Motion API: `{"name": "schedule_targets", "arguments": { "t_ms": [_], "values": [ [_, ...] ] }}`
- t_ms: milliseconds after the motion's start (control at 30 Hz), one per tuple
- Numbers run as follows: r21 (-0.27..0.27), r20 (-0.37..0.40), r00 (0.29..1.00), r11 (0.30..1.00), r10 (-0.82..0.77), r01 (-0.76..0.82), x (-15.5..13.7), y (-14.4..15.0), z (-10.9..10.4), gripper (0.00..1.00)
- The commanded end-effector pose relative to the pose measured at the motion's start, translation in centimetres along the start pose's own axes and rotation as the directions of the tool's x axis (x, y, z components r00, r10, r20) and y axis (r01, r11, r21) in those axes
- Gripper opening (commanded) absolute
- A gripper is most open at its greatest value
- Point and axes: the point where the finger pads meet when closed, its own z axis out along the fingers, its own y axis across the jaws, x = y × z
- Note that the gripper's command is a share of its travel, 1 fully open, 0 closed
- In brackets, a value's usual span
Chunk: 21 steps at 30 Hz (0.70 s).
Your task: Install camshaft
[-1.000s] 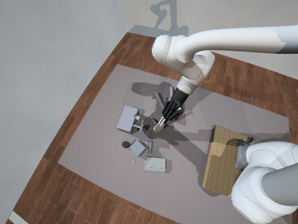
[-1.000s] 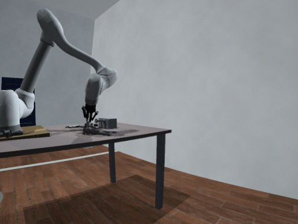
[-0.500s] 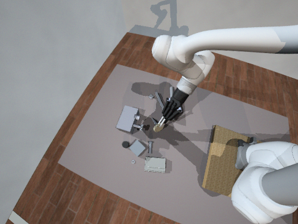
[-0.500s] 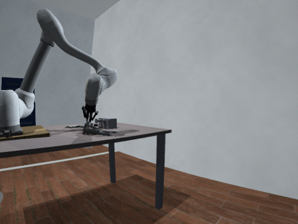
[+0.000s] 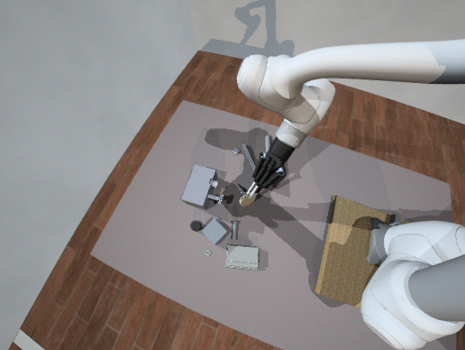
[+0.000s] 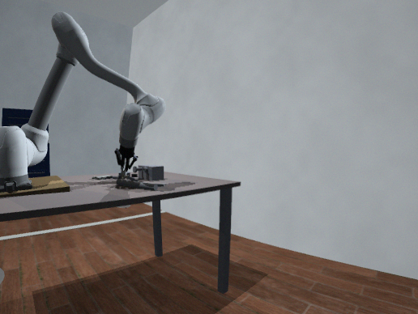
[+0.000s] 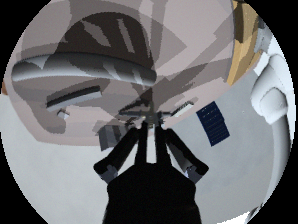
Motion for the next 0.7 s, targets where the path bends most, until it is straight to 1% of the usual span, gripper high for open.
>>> {"name": "schedule_targets", "arguments": {
  "t_ms": [0,300,600,667],
  "values": [
    [0.0,0.0,1.0,1.0,0.0,0.0,0.0,0.0,0.0,0.05],
    [0.0,0.0,1.0,1.0,0.0,0.0,-0.2,0.1,-0.3,0.05],
    [0.0,0.0,1.0,1.0,0.0,0.0,-1.4,0.7,-1.5,0.05],
    [0.0,0.0,1.0,1.0,0.0,0.0,-1.4,0.7,-1.5,0.05]
  ]
}}
